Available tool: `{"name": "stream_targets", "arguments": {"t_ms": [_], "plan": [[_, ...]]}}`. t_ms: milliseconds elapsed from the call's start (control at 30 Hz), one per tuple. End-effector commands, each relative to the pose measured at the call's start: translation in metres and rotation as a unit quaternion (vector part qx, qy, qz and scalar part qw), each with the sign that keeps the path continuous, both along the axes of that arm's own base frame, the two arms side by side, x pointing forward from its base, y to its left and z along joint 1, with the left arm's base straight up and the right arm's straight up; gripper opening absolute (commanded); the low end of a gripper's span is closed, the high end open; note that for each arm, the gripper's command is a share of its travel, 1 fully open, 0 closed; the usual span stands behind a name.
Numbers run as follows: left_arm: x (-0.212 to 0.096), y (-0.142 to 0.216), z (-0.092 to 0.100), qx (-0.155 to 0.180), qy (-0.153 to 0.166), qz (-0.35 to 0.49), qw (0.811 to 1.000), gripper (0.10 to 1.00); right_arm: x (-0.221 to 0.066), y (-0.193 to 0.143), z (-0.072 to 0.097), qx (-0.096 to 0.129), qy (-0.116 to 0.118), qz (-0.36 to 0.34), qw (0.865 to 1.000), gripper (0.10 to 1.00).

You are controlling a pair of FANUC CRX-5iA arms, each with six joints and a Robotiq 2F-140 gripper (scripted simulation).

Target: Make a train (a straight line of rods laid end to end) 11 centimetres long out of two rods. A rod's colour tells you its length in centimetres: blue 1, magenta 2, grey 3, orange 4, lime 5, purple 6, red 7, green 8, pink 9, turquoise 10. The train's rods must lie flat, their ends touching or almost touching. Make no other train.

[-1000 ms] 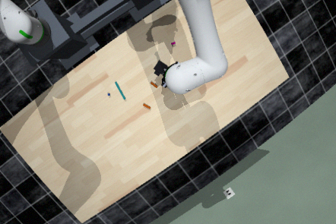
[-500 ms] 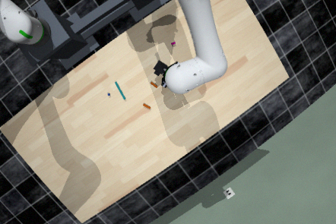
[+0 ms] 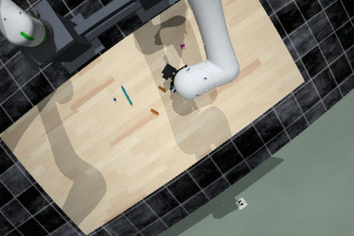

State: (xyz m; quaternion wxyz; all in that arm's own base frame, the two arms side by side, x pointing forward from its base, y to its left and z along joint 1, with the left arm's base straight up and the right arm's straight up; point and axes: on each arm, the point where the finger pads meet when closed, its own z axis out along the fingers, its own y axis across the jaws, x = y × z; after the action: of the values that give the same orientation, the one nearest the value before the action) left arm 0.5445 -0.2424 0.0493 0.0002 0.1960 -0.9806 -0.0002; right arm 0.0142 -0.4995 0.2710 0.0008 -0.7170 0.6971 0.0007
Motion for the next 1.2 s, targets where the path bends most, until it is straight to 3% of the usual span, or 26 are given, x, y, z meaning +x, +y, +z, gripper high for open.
{"name": "stream_targets", "arguments": {"t_ms": [0,467,1167], "plan": [[0.001,0.000,0.000,0.000,-0.001,0.000,1.000,0.231,0.000,0.000,0.001,-0.001,0.000,0.000,1.000,1.000],[0.001,0.000,-0.011,0.000,-0.001,0.000,1.000,0.231,0.000,0.000,0.001,-0.001,0.000,0.000,1.000,1.000],[0.001,0.000,-0.012,0.000,-0.001,0.000,1.000,0.231,0.000,0.000,0.001,-0.001,0.000,0.000,1.000,1.000]]}}
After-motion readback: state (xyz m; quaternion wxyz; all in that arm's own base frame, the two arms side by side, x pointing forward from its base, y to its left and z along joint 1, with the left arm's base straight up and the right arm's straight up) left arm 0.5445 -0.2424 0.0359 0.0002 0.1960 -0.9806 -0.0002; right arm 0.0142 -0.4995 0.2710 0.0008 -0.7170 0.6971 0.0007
